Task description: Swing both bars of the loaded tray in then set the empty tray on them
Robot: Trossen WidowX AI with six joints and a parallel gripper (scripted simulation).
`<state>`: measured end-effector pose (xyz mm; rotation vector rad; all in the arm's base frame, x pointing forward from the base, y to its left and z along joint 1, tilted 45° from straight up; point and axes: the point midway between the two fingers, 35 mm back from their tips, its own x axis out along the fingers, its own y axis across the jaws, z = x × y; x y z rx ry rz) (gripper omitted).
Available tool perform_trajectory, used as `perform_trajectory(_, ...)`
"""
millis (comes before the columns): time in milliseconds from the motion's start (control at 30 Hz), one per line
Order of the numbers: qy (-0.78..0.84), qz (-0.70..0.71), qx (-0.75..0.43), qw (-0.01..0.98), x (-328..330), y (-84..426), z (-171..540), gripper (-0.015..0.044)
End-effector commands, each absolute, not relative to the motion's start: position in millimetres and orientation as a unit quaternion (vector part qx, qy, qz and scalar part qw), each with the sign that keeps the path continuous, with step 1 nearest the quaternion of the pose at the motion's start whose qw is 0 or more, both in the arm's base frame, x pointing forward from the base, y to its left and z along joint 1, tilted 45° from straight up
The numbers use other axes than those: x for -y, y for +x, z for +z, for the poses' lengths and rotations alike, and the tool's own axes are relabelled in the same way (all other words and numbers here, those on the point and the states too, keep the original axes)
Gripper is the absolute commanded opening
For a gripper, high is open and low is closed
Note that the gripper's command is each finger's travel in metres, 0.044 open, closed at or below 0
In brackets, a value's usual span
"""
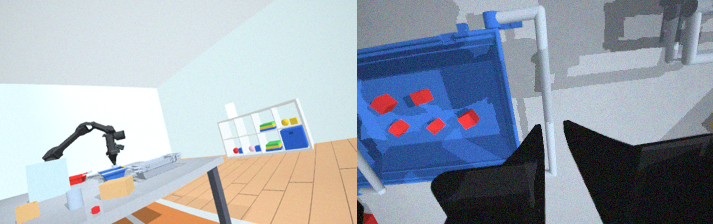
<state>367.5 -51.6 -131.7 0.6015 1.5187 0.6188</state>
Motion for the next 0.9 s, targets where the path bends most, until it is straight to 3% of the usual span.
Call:
perform_trajectory(0, 0.267, 0.266, -0.671, 0.639, 49, 367, -136, 0.0087)
perform_trajectory(400, 0.268, 0.267, -0.671, 0.638, 9, 364, -177, 0.0087)
perform_trajectory(867, 0.268, 0.267, -0.671, 0.638, 16, 366, -144, 0.0087)
